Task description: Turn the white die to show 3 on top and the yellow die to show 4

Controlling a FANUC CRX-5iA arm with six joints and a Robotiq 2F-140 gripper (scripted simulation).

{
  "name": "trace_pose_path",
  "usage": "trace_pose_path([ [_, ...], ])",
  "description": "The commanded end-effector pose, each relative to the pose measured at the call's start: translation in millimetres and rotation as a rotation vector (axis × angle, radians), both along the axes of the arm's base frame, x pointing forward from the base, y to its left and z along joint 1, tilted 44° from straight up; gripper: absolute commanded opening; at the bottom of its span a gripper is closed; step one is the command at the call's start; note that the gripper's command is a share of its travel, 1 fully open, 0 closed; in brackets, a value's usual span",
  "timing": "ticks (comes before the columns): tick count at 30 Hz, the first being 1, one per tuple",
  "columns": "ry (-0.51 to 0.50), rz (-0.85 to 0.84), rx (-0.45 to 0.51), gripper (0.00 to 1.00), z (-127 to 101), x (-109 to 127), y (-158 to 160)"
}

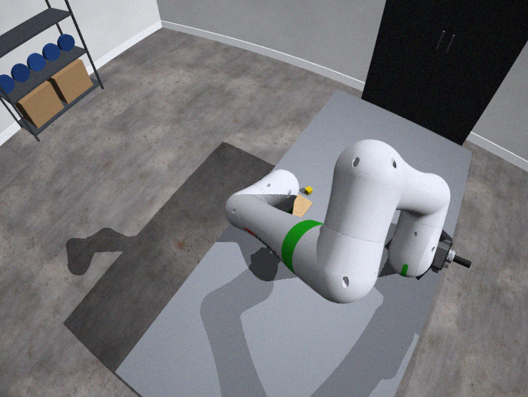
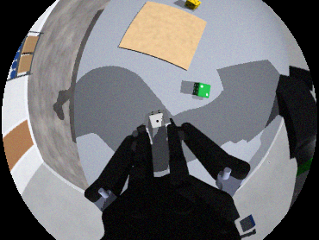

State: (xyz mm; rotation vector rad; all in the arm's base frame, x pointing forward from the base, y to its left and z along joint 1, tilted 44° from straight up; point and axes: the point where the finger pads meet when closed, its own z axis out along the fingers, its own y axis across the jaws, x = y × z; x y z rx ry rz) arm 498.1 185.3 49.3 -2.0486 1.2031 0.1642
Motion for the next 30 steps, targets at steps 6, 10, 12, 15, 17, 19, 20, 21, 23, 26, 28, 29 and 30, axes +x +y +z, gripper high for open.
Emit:
trace_pose_path([
  [6, 0.0, 0.0, 0.0, 0.13, 0.1, 0.1, -0.2],
  [10, 0.0, 0.0, 0.0, 0.13, 1.1, -0.2, -1.1],
  [12, 0.0, 0.0, 0.0, 0.13, 4.2, -1.3, -3.9],
  [15, 0.0, 0.0, 0.0, 0.13, 13.8, -4.6, -12.7],
  [17, 0.0, 0.0, 0.0, 0.13, 23.3, -7.9, -21.3],
  [19, 0.0, 0.0, 0.0, 0.13, 34.4, -11.7, -31.4],
  [20, 0.0, 0.0, 0.0, 0.13, 40.2, -13.7, -36.8],
  [21, 0.0, 0.0, 0.0, 0.13, 46.0, -15.7, -42.0],
  [23, 0.0, 0.0, 0.0, 0.13, 56.3, -19.2, -51.4],
  [26, 0.0, 0.0, 0.0, 0.13, 60.6, -20.7, -55.3],
  [28, 0.0, 0.0, 0.0, 0.13, 67.0, -22.9, -61.1],
  [29, 0.0, 0.0, 0.0, 0.13, 69.1, -23.6, -63.1],
  [30, 0.0, 0.0, 0.0, 0.13, 70.5, -24.1, -64.3],
])
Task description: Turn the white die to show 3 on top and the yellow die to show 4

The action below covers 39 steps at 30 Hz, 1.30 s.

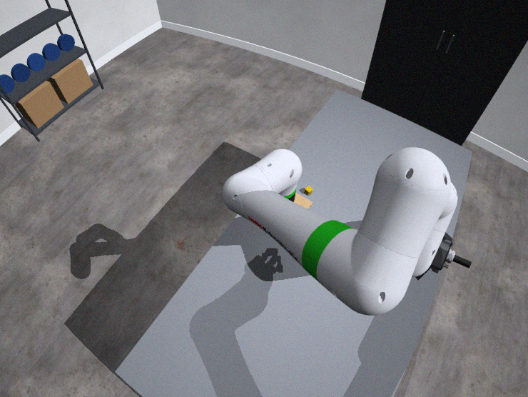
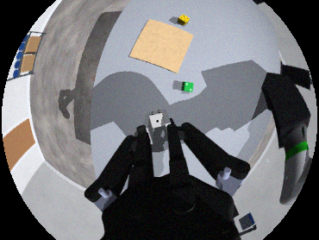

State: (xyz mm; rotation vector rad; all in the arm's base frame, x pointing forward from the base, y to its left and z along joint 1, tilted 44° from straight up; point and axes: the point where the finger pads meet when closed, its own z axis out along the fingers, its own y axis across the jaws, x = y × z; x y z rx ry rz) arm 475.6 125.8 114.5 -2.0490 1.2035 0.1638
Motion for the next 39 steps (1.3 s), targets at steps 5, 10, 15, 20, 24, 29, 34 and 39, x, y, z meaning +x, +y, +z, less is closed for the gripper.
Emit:
trace_pose_path([
  [5, 0.0, 0.0, 0.001, 0.13, 6.5, -2.1, -5.9],
  [10, 0.0, -0.001, 0.001, 0.13, 6.5, -2.0, -5.9],
  [15, 0.03, -0.033, 0.012, 0.13, 6.3, -1.7, -5.5],
  [20, 0.173, -0.19, 0.066, 0.13, 5.6, 0.0, -3.8],
  [24, 0.261, -0.287, 0.099, 0.13, 5.1, 1.0, -2.7],
  [29, 0.329, -0.361, 0.125, 0.13, 4.8, 1.8, -1.8],
  [34, 0.468, -0.514, 0.177, 0.13, 4.0, 3.5, -0.1],
  [39, 0.581, -0.638, 0.22, 0.13, 3.4, 4.8, 1.3],
])
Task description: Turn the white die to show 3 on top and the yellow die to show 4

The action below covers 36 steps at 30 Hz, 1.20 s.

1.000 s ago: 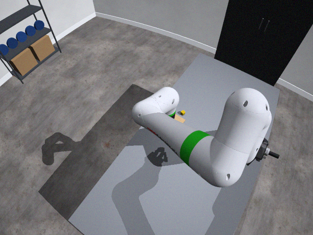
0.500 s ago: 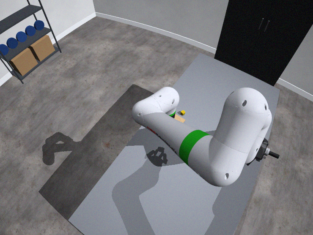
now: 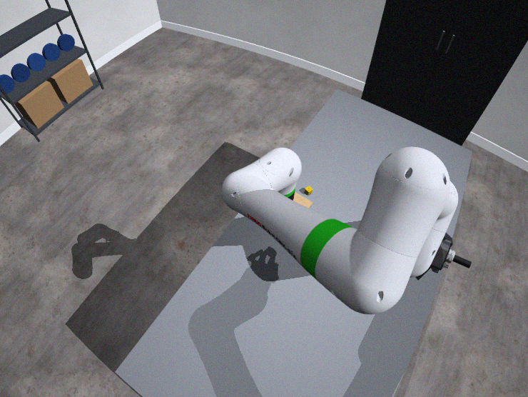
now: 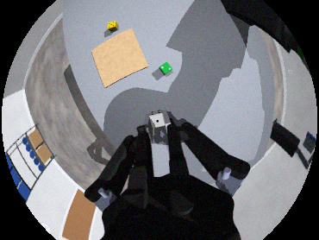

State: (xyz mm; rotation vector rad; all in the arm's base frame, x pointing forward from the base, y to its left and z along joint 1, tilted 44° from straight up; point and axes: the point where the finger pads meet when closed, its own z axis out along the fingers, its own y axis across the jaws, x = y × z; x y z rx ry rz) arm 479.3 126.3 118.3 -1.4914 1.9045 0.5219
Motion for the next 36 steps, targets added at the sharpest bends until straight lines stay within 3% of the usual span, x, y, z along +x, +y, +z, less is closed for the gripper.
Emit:
trace_pose_path([
  [1, 0.119, -0.124, 0.029, 0.13, -0.4, 1.4, 1.1],
  [4, 0.186, -0.196, 0.055, 0.13, -0.8, 2.2, 2.0],
  [7, 0.188, -0.198, 0.055, 0.13, -0.8, 2.2, 2.0],
  [9, 0.279, -0.297, 0.09, 0.13, -1.3, 3.2, 3.1],
  [15, 0.367, -0.392, 0.123, 0.13, -1.8, 4.2, 4.2],
  [24, 0.34, -0.397, 0.184, 0.13, -3.9, 2.5, 4.6],
  [29, 0.24, -0.419, 0.373, 0.13, -8.0, 0.4, 4.3],
  [36, 0.151, -0.434, 0.541, 0.13, -12.2, -2.0, 4.4],
])
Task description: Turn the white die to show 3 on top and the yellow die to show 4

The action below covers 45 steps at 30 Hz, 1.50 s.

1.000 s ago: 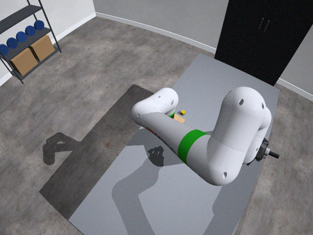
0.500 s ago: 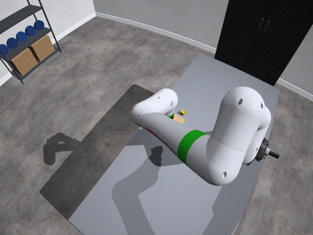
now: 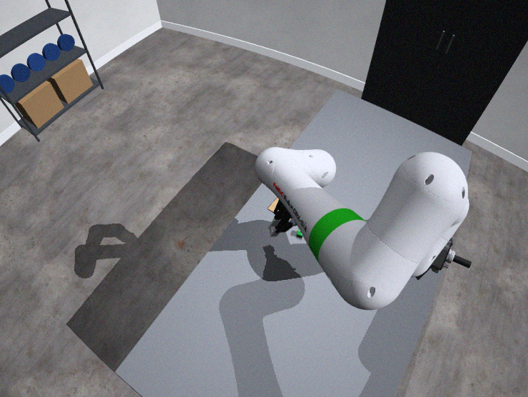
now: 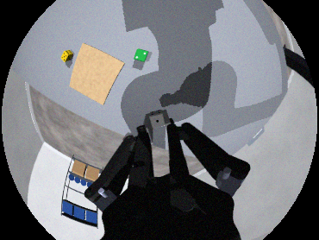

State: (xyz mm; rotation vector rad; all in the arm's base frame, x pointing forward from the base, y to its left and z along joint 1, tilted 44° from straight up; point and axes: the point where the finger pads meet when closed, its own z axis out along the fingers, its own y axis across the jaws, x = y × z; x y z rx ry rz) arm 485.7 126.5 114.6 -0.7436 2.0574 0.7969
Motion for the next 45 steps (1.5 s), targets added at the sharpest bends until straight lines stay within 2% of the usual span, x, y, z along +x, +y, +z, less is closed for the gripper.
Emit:
trace_pose_path([
  [1, -0.087, -0.008, 0.135, 0.13, -8.8, -8.5, 4.1],
  [3, -0.129, -0.03, 0.18, 0.13, -9.1, -8.2, 3.2],
  [6, -0.133, -0.032, 0.184, 0.13, -9.0, -8.1, 3.1],
  [8, -0.202, -0.062, 0.27, 0.13, -11.9, -9.9, 3.6],
  [10, -0.219, -0.071, 0.287, 0.13, -11.8, -9.6, 2.9],
  [20, -0.394, -0.152, 0.495, 0.13, -17.1, -12.3, 2.4],
  [29, -0.461, -0.186, 0.573, 0.13, -19.4, -13.4, 1.5],
  [39, -0.462, -0.187, 0.574, 0.13, -21.3, -12.8, 3.0],
  [45, -0.463, -0.187, 0.574, 0.13, -30.0, -9.8, 10.9],
])
